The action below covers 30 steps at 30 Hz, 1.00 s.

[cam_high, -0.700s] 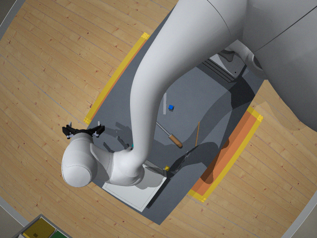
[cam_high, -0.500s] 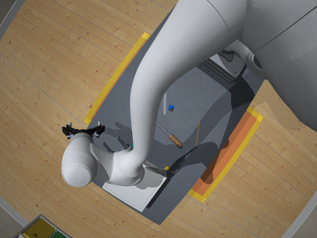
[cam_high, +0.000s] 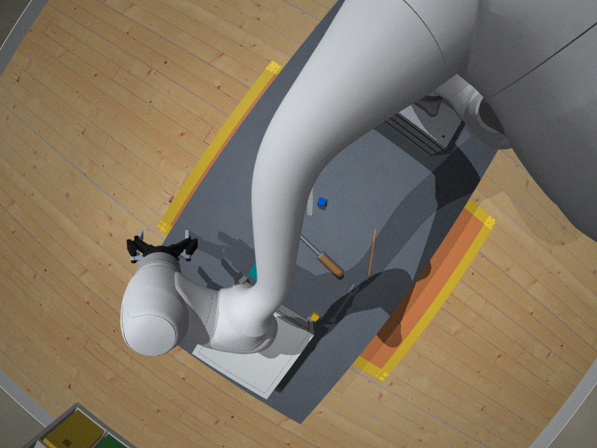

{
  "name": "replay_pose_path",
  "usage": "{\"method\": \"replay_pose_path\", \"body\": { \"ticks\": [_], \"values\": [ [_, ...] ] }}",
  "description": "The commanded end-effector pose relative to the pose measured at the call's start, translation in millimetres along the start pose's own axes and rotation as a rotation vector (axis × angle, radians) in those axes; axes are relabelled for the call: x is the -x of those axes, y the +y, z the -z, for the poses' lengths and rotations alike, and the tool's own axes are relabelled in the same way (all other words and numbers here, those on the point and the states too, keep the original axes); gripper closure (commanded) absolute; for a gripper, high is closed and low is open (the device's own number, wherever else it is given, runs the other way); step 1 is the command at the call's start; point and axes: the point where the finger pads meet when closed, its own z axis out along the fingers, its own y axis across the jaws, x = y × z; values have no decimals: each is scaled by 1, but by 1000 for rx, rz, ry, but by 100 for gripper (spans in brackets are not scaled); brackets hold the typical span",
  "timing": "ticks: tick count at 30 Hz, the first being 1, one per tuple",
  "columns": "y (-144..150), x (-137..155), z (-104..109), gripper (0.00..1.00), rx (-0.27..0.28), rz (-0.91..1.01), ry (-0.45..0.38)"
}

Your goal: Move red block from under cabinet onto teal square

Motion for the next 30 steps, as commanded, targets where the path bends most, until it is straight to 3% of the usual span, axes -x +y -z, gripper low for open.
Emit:
{"method": "replay_pose_path", "body": {
  "ticks": [1, 3, 4, 9, 10, 11, 13, 14, 16, 17, 21, 22, 24, 25, 28, 30],
  "values": [
    [62, 19, 32, 100, 170, -171, -90],
    [84, 26, 44, 100, 170, -171, -90],
    [96, 27, 50, 100, 259, -251, -113],
    [156, 42, 83, 100, 259, -251, -113],
    [171, 42, 91, 100, 351, -330, -123],
    [184, 45, 98, 100, 351, -330, -123],
    [184, 45, 98, 100, 351, -330, -123],
    [219, 50, 116, 100, 351, -330, -123],
    [240, 53, 127, 100, 351, -330, -123],
    [253, 50, 134, 100, 434, -400, -120],
    [304, 55, 160, 100, 434, -400, -120],
    [318, 52, 167, 100, 499, -454, -110],
    [343, 53, 180, 100, 499, -454, -110],
    [356, 51, 187, 100, 540, -488, -100],
    [397, 49, 209, 100, 558, -503, -95],
    [397, 49, 209, 100, 558, -503, -95]
  ]
}}
